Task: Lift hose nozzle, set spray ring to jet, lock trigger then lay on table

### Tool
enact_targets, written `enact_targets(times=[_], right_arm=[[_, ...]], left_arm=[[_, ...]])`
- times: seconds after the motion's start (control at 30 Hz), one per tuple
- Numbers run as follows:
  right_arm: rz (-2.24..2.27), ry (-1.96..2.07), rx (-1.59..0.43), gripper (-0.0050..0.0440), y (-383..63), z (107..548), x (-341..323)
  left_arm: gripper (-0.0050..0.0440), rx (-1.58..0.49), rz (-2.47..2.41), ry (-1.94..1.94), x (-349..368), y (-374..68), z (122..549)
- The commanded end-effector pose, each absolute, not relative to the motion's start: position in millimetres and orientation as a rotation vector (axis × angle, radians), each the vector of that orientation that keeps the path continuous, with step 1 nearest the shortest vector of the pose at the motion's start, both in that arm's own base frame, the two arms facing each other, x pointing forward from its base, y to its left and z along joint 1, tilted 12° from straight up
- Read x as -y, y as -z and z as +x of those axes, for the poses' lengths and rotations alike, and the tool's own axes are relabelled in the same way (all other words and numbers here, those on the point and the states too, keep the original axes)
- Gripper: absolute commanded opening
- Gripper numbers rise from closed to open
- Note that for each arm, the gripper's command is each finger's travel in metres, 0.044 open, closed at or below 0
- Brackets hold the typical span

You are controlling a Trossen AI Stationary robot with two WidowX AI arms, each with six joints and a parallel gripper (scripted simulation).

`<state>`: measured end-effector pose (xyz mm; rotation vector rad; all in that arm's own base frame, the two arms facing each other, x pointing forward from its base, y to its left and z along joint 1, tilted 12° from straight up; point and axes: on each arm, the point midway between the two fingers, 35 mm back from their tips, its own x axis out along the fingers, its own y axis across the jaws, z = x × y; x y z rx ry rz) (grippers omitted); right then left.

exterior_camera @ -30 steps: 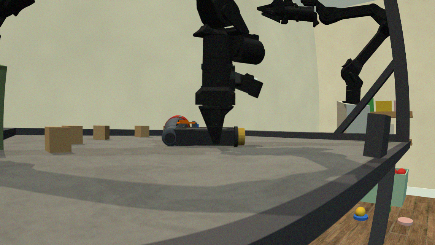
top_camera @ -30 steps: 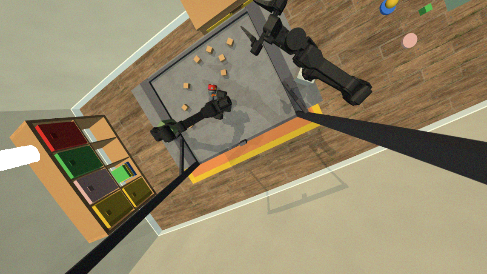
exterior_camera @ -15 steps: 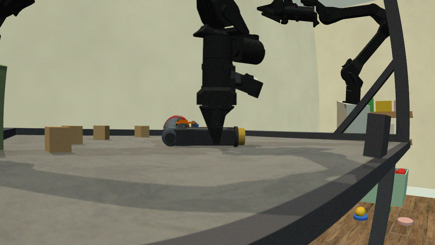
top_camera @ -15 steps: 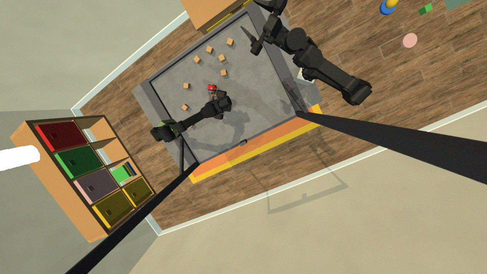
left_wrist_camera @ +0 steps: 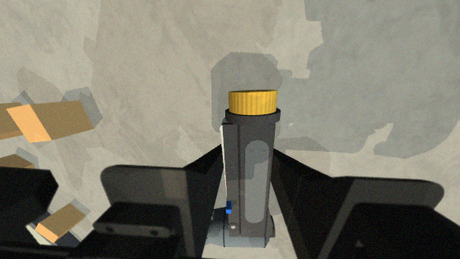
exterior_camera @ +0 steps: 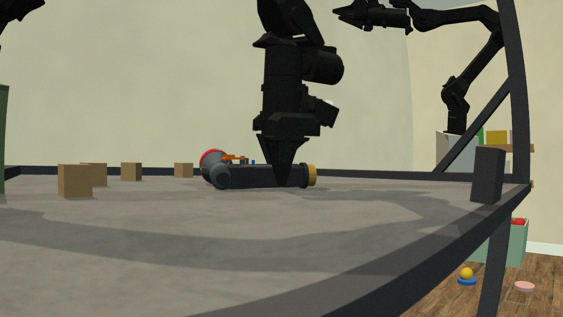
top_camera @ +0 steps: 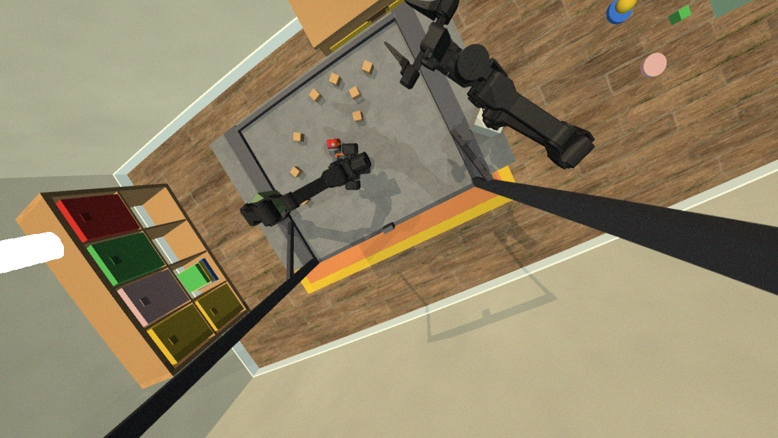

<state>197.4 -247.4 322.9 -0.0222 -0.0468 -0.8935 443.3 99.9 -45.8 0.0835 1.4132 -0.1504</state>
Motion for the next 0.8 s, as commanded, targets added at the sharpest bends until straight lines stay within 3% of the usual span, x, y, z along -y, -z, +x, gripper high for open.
enact_targets(times=[0.0,0.77], right_arm=[[-0.030,0.893,0.063,0.0407,-330.0,196.8,246.7],[-0.030,0.893,0.063,0.0407,-330.0,196.8,246.7]], left_arm=[[0.0167,-1.387,0.038,0.086,-104.7,29.2,452.5],[0.0167,-1.404,-0.081,-0.022,-108.5,26.3,454.4]])
